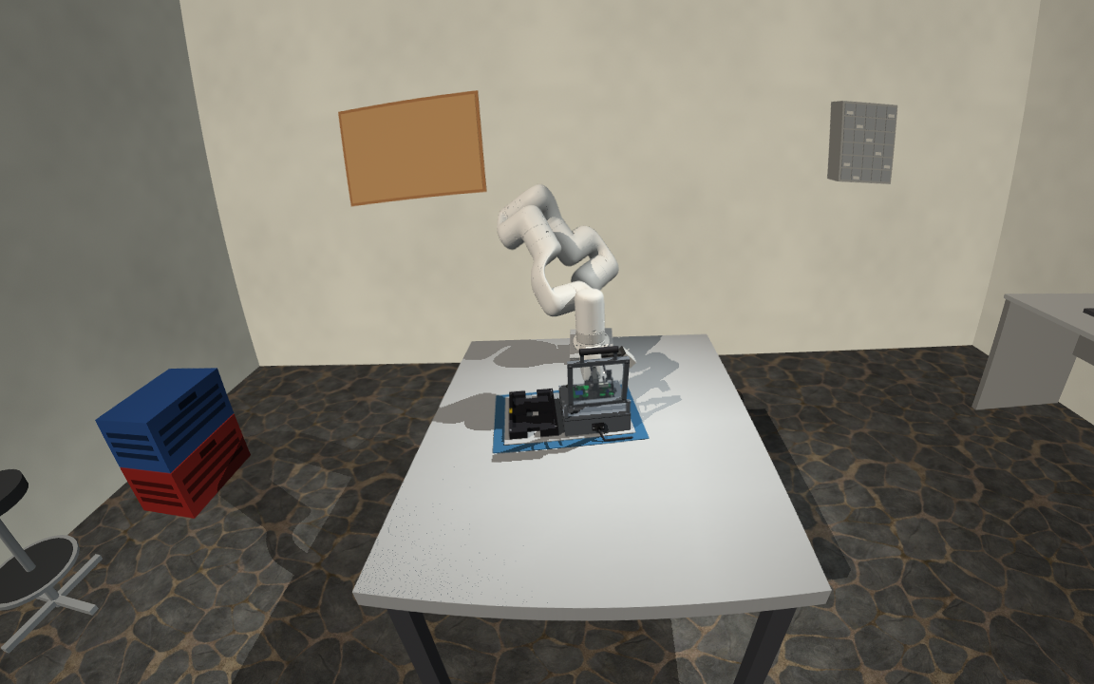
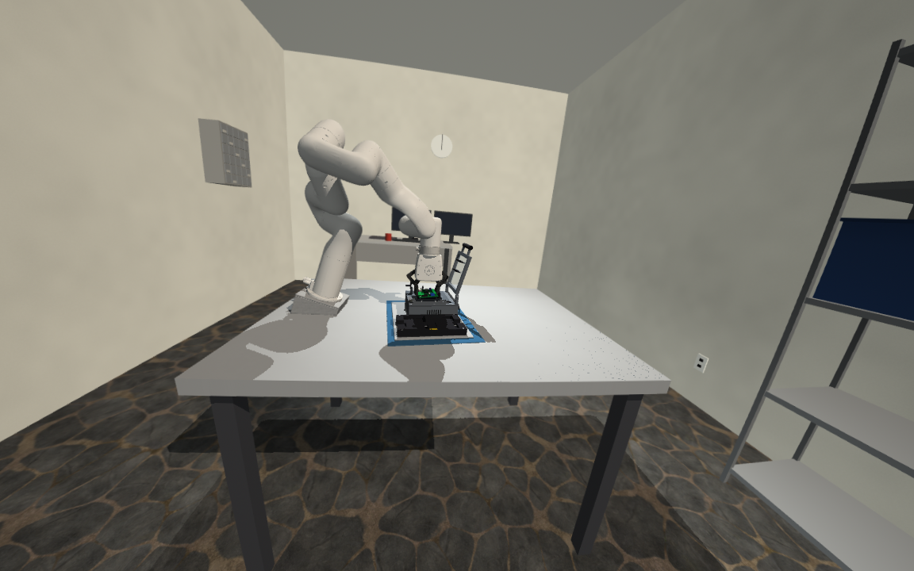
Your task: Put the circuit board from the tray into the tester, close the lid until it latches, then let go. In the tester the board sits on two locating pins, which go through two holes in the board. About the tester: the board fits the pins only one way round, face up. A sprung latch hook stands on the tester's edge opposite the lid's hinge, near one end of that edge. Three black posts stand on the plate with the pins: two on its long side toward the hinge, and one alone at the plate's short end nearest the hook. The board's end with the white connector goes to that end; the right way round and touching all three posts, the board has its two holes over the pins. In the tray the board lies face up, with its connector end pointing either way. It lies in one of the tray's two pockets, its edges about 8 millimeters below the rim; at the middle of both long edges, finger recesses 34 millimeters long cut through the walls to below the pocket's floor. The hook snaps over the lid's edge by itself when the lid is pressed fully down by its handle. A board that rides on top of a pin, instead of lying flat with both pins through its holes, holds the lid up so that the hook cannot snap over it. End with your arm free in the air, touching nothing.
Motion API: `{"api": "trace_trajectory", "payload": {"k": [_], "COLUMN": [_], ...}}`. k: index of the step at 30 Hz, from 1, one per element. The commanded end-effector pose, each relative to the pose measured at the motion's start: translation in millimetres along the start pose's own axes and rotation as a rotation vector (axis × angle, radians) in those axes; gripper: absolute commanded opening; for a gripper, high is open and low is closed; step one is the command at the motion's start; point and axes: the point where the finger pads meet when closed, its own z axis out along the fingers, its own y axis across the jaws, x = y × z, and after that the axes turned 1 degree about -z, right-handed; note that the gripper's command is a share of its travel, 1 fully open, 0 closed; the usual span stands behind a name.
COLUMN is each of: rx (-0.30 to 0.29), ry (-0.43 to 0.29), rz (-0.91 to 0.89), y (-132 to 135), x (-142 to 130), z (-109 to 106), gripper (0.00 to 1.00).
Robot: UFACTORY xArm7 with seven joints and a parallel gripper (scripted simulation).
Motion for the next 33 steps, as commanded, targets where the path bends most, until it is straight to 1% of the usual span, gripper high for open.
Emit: {"api": "trace_trajectory", "payload": {"k": [1,31,32,33], "rx": [-0.005,-0.005,-0.005,-0.005], "ry": [0.000,0.000,0.000,0.000], "rz": [0.000,0.000,0.000,0.000], "y": [1.8,1.8,1.8,1.8], "x": [-0.2,-0.2,-0.2,-0.2], "z": [-1.1,2.1,2.1,2.1], "gripper": [0.79,0.79,1.00,1.00]}}
